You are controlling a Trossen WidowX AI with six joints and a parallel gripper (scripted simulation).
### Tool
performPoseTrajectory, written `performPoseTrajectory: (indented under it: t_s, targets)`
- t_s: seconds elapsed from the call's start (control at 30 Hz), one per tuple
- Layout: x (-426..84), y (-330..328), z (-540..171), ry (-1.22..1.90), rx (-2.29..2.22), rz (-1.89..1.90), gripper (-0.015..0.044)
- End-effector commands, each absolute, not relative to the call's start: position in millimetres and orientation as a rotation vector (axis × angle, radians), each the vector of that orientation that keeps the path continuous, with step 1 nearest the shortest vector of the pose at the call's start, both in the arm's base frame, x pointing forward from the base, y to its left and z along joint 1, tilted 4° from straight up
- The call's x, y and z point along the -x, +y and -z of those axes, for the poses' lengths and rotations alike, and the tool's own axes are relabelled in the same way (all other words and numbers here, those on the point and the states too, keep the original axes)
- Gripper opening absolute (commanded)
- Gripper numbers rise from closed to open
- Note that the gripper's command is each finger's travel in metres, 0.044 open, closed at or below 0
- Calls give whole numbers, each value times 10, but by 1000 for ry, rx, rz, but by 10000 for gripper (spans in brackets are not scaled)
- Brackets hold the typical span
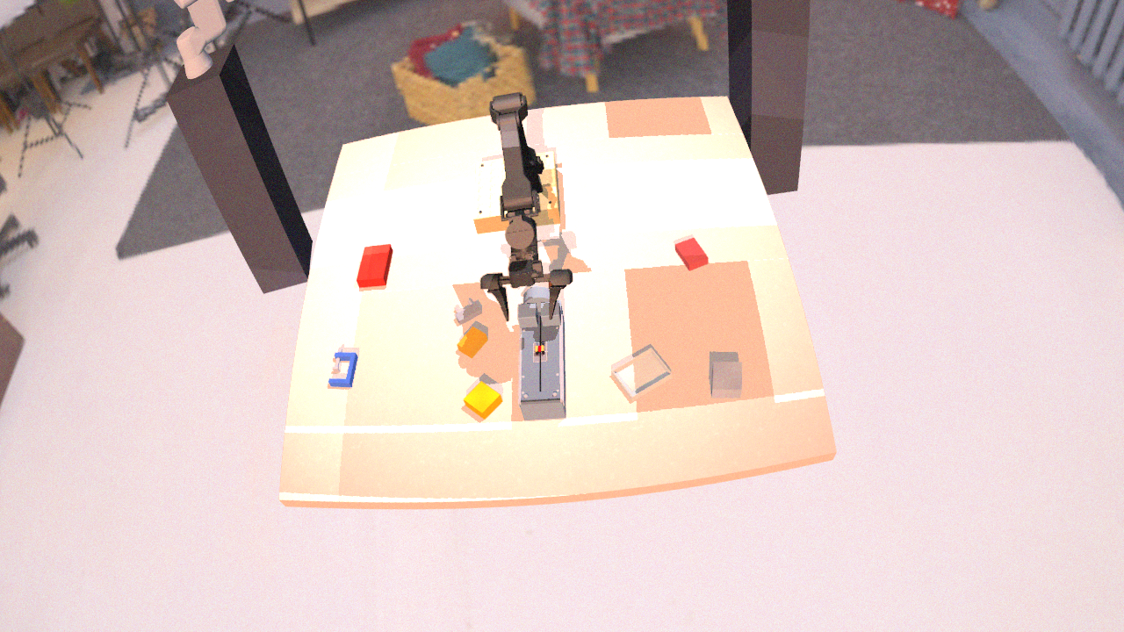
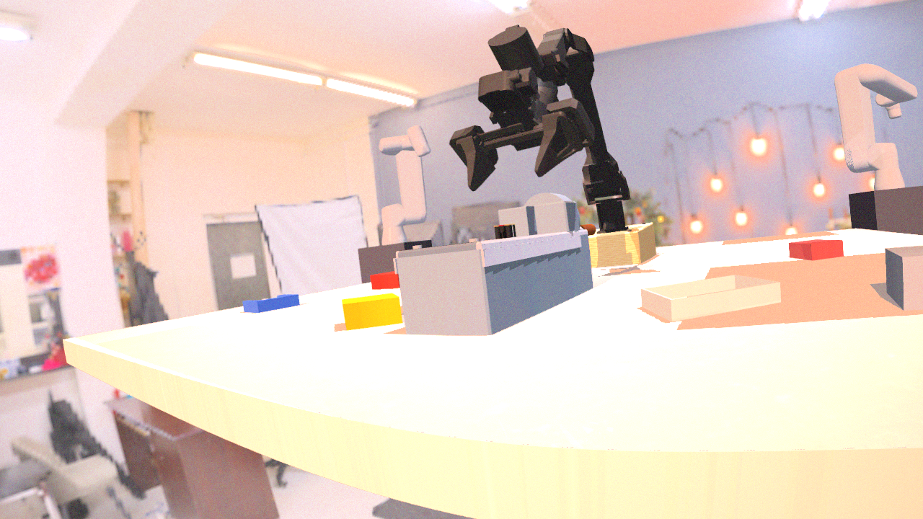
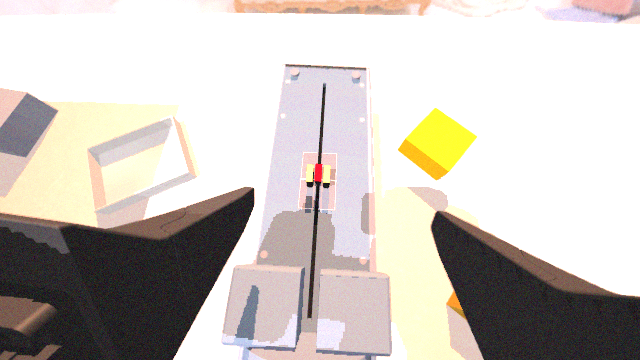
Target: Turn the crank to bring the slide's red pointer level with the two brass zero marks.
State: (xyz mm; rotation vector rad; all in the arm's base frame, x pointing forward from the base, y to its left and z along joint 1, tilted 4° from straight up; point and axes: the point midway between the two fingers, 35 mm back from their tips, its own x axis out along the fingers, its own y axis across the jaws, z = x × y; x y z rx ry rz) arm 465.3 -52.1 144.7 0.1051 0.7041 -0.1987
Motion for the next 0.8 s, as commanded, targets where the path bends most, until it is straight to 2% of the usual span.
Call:
performPoseTrajectory:
  t_s: [0.0,0.5,0.77]
  targets:
    - [-4656,-513,-1452,702,-103,192,387]
    - [-4656,-513,-1452,702,-103,192,0]
    - [-4656,-513,-1452,702,-103,192,0]
